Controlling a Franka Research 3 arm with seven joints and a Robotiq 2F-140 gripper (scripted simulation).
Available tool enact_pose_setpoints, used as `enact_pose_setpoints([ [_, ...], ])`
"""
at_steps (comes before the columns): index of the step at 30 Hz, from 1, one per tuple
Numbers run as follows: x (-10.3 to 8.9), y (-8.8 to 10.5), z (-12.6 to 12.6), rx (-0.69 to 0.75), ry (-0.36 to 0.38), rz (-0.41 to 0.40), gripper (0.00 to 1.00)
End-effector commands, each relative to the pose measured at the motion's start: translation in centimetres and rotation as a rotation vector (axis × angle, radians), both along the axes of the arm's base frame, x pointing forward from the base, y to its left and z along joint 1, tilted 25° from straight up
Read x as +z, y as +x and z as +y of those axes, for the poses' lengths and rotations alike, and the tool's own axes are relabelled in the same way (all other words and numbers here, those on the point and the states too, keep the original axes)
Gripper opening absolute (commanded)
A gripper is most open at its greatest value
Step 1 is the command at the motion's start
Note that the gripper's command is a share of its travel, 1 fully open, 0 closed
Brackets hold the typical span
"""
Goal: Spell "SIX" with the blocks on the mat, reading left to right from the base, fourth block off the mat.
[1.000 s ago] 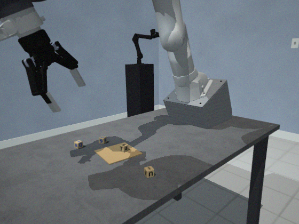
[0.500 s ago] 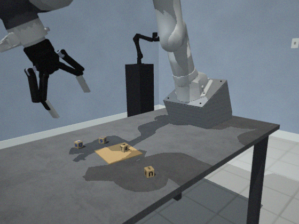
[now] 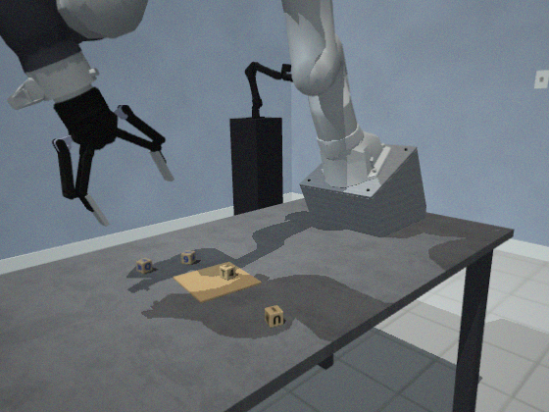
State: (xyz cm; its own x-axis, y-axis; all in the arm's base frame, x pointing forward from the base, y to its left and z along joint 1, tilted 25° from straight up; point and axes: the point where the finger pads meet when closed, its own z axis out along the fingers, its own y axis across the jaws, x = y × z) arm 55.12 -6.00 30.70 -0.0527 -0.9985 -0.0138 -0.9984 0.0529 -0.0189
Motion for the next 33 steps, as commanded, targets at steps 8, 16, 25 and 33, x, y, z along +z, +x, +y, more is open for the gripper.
enact_pose_setpoints([
  [8,-1.8,0.0,-1.0,-0.247,0.009,-0.020,1.00],
  [16,-3.3,-0.3,-1.8,-0.366,0.015,-0.023,1.00],
  [25,-5.0,-0.9,-2.6,-0.508,0.021,-0.026,1.00],
  [33,-6.4,-1.5,-3.3,-0.628,0.027,-0.029,1.00],
])
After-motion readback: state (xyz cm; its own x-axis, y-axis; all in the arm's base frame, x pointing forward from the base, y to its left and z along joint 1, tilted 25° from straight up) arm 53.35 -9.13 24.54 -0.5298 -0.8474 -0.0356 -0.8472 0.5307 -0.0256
